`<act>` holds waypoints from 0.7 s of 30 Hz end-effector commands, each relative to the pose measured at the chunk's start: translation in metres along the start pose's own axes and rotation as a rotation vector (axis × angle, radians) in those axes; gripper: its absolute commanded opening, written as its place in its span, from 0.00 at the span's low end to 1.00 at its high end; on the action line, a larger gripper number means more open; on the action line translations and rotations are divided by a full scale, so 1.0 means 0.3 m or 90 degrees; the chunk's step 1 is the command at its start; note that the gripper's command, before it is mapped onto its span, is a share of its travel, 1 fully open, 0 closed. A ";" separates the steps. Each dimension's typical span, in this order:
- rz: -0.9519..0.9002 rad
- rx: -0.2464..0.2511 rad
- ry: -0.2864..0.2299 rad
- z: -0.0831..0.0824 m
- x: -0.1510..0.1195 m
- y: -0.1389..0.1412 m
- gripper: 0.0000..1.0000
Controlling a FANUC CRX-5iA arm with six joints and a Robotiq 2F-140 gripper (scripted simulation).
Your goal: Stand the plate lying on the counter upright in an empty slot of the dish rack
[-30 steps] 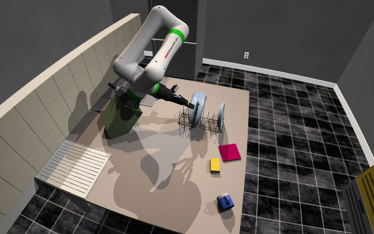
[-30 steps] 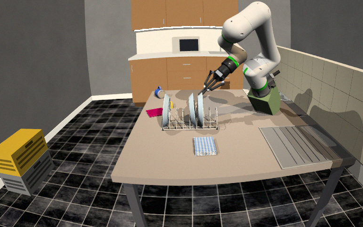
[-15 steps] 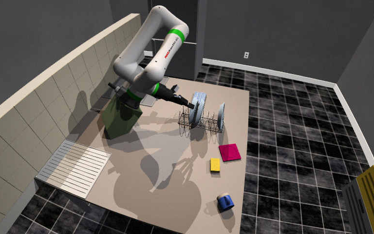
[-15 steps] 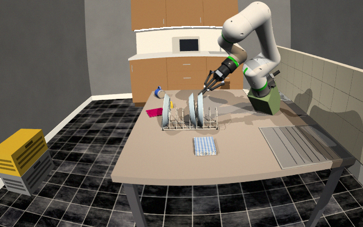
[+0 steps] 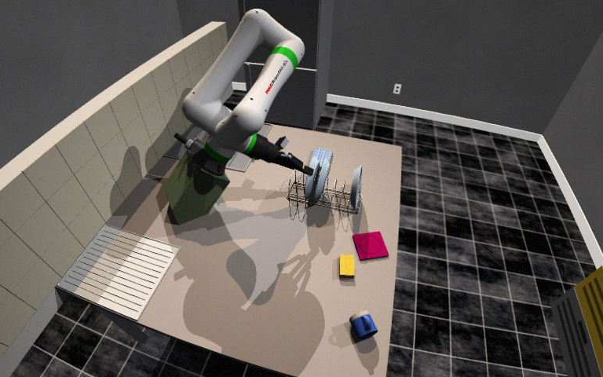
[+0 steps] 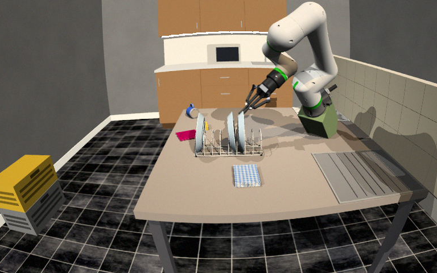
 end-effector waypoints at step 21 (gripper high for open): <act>0.000 0.000 0.000 -0.001 0.000 0.001 0.24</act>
Point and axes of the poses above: the point where the finger pads meet when closed, its own z axis out along the fingers, its own y axis across the jaws, x = y × z, the point moved 6 cm from there along -z, back along the fingers, and after that the axes turned 11 degrees about z, right-handed, at the moved point
